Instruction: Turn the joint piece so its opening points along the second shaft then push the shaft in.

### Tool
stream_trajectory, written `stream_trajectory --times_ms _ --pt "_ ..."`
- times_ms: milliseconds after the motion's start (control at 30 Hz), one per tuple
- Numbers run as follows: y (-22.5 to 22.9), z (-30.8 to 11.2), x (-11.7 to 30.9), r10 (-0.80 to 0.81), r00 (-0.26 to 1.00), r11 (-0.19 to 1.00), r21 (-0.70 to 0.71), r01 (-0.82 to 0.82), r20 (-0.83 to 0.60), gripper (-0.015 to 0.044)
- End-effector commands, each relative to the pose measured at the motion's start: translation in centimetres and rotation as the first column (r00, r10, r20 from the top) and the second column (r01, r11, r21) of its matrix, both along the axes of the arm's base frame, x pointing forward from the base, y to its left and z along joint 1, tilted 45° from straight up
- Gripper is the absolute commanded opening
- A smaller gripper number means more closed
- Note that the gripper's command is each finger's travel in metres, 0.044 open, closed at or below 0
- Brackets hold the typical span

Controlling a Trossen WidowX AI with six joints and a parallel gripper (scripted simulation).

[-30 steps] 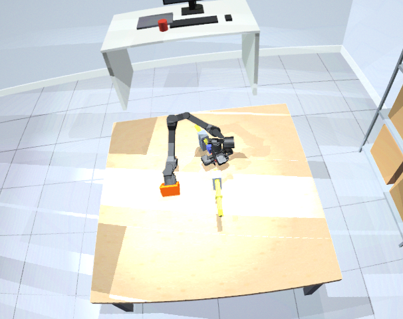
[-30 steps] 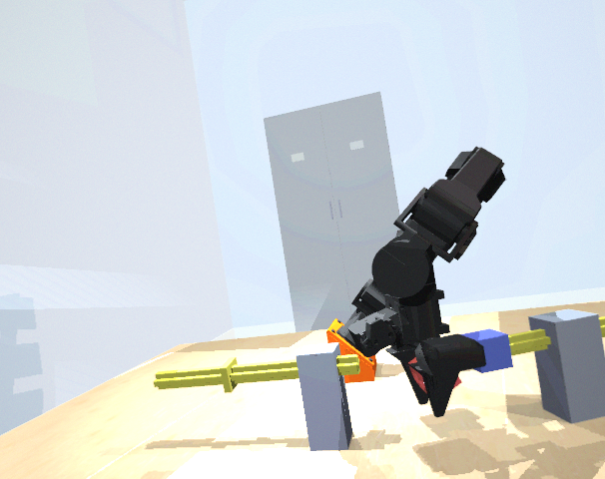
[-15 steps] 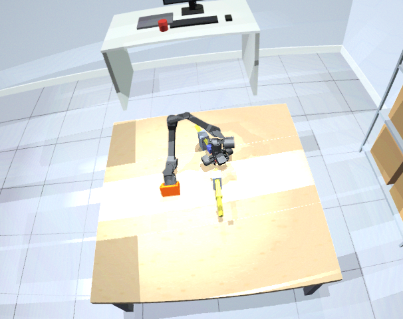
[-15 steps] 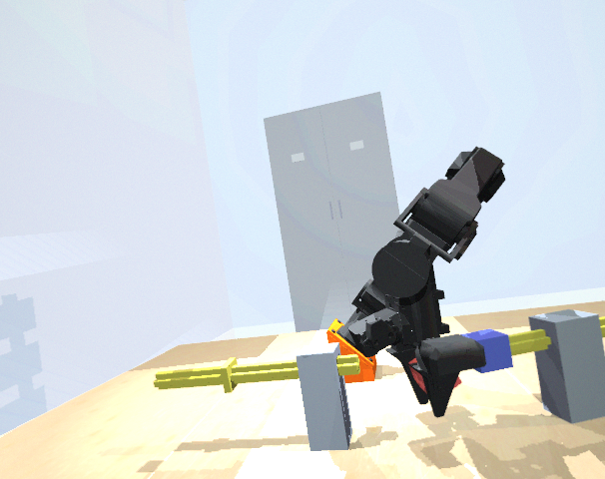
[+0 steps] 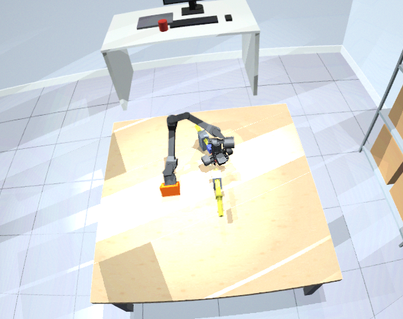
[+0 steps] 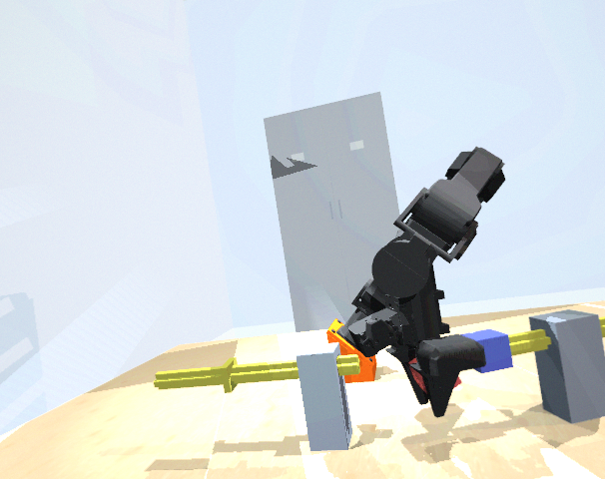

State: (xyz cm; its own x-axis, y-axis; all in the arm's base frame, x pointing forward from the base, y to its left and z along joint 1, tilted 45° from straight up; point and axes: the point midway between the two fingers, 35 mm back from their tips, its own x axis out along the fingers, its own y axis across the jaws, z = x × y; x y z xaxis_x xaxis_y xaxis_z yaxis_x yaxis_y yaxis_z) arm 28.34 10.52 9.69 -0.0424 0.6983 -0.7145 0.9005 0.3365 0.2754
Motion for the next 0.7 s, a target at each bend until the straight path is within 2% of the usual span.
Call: stream_trajectory --times_ms 0,533,600,667 --pt "0.04 -0.01 -0.01 -0.003 1.000 1.000 0.003 0.003 -0.003 0.0182" --pt "0.04 -0.01 -0.01 -0.003 1.000 1.000 0.003 0.003 -0.003 0.0182" --pt "0.00 0.00 0.00 0.000 1.000 1.000 0.000 0.000 0.000 0.0147" --pt "0.00 0.00 0.00 0.000 1.000 1.000 0.000 0.000 0.000 0.0147"
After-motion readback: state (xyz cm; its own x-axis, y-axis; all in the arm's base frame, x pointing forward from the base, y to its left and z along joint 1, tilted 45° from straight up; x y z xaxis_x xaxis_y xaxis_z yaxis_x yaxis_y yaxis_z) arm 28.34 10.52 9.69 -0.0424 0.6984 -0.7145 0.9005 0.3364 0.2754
